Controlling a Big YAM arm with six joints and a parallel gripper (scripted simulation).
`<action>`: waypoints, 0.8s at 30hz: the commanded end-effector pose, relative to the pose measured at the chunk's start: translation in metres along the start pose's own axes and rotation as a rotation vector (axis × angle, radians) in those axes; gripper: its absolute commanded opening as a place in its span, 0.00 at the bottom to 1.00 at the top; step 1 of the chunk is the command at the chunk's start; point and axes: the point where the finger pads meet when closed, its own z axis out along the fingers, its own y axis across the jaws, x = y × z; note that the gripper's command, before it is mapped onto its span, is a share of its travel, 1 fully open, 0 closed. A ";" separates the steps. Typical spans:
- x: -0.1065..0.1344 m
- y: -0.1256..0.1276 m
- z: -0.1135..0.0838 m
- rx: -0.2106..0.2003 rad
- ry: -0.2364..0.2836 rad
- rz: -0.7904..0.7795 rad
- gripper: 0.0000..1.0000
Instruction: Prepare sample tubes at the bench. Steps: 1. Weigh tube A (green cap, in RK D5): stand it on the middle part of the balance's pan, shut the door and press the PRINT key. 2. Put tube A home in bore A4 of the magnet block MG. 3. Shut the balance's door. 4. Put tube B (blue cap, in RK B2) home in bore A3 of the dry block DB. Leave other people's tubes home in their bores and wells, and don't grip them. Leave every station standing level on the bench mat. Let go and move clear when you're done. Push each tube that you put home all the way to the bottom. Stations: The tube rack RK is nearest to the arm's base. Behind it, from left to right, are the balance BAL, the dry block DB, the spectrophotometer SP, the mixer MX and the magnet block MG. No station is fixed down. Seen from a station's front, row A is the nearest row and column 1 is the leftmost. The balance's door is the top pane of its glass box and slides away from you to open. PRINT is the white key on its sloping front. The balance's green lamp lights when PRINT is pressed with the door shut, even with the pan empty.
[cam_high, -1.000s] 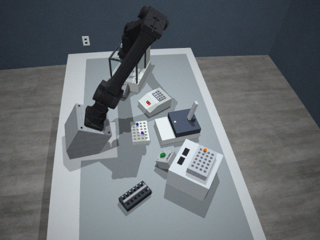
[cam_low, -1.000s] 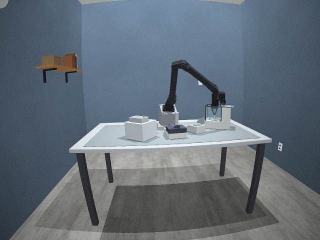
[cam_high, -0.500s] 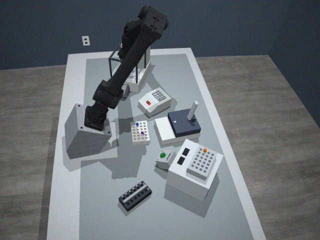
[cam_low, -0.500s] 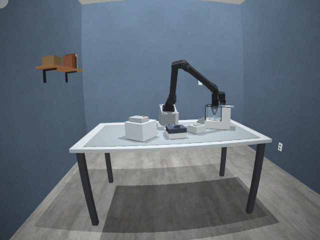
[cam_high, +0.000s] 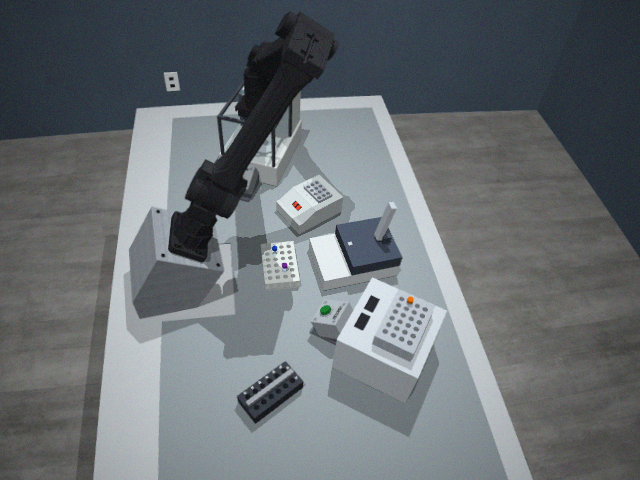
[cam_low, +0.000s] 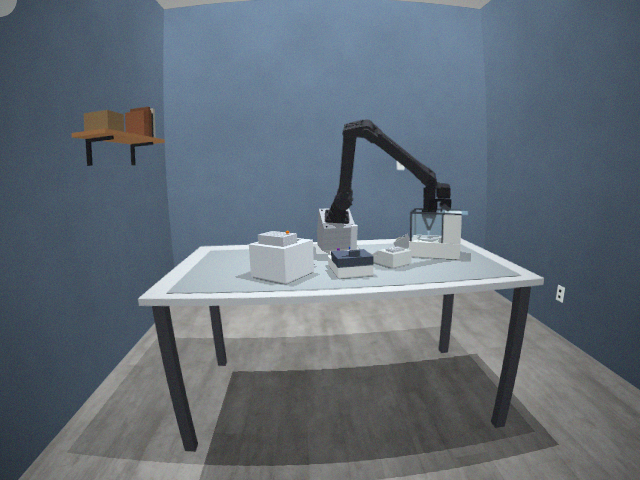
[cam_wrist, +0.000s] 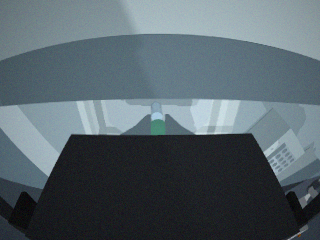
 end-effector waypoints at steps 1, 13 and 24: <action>-0.010 -0.001 -0.007 -0.006 -0.021 0.009 0.09; -0.010 -0.001 -0.008 -0.006 -0.021 0.009 0.36; -0.010 -0.001 -0.008 -0.006 -0.021 0.009 0.36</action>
